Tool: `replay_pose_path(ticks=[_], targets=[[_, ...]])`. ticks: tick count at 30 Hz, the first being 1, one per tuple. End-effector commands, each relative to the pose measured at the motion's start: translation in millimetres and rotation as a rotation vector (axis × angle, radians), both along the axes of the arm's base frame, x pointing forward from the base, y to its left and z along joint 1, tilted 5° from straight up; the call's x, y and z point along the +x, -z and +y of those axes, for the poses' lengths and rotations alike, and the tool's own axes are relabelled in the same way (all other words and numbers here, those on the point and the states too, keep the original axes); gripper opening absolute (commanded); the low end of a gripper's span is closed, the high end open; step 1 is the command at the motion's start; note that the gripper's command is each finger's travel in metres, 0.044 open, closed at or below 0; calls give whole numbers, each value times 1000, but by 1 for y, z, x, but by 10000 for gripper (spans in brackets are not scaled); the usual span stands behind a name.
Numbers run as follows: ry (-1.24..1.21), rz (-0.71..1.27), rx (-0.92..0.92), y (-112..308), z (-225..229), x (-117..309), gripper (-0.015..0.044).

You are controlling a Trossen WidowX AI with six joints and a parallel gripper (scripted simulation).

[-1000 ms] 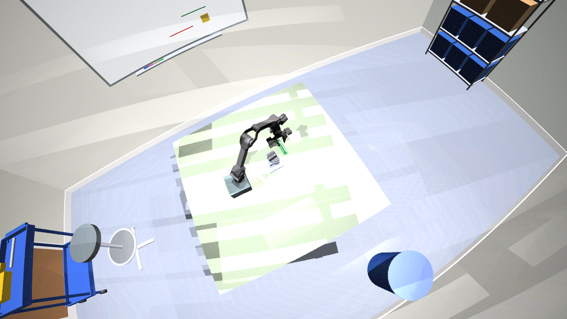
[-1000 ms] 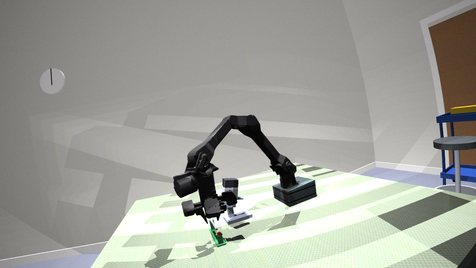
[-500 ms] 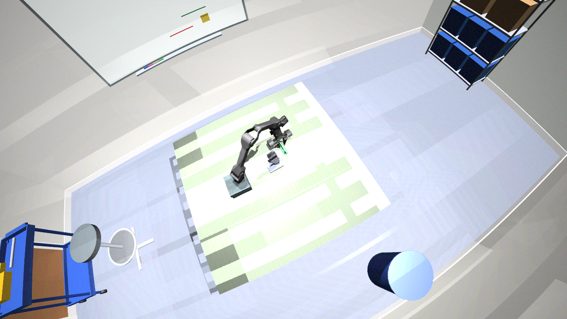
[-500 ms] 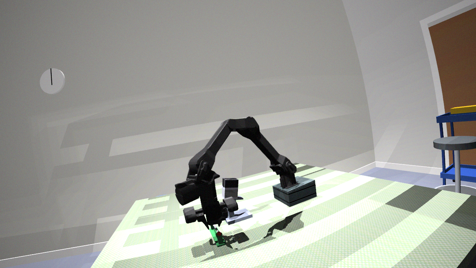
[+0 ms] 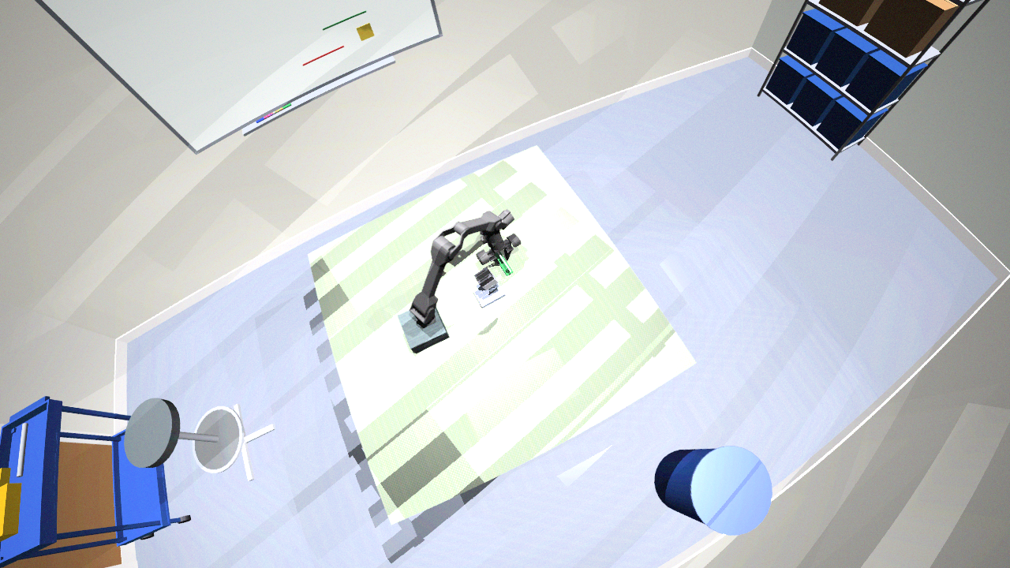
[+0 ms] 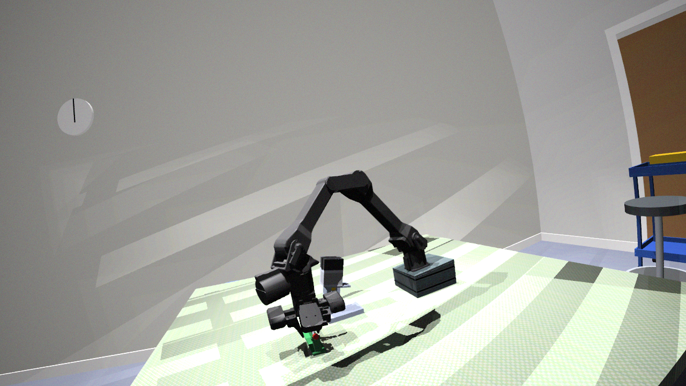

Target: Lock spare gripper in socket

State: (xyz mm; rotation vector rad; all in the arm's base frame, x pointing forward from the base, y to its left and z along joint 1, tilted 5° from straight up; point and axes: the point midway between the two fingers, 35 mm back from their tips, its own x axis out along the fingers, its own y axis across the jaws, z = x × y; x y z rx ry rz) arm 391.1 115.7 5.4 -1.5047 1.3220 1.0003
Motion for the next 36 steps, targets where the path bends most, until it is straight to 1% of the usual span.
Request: replay_pose_path(ticks=[1,3,10,21,36], targets=[[-3,7,-1,3,0,-1,180],[-3,7,-1,3,0,-1,180],[-3,7,-1,3,0,-1,0],[-3,7,-1,0,0,-1,0],[-3,7,0,-57,2,-6,0]])
